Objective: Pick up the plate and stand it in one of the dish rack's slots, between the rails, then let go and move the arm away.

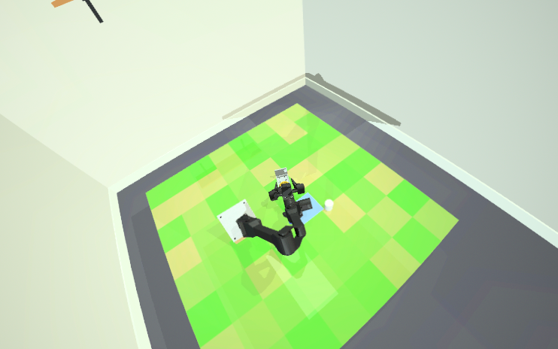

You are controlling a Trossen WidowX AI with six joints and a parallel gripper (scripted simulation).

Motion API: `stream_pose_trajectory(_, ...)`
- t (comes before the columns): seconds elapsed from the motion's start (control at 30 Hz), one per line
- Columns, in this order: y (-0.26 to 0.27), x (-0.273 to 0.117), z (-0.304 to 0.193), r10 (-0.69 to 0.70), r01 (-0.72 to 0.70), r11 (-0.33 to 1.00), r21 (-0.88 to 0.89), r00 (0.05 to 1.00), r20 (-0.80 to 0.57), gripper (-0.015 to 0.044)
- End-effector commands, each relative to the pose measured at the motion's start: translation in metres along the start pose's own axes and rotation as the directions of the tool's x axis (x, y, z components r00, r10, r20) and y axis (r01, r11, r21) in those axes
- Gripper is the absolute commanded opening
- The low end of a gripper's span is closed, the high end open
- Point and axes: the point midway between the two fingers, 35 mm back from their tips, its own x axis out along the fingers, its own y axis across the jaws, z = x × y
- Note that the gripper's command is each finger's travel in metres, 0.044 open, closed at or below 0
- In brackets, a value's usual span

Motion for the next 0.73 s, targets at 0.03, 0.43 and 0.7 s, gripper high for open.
stream_pose_trajectory(0.03,-0.001,-0.004,0.053,-0.004,0.004,1.000,-0.002,1.000,-0.001,0.0400)
stream_pose_trajectory(0.43,-0.003,-0.004,0.087,0.027,-0.021,0.995,0.102,0.998,-0.052,0.0400)
stream_pose_trajectory(0.7,0.007,-0.001,0.088,0.112,-0.045,0.951,0.307,0.972,-0.205,0.0400)
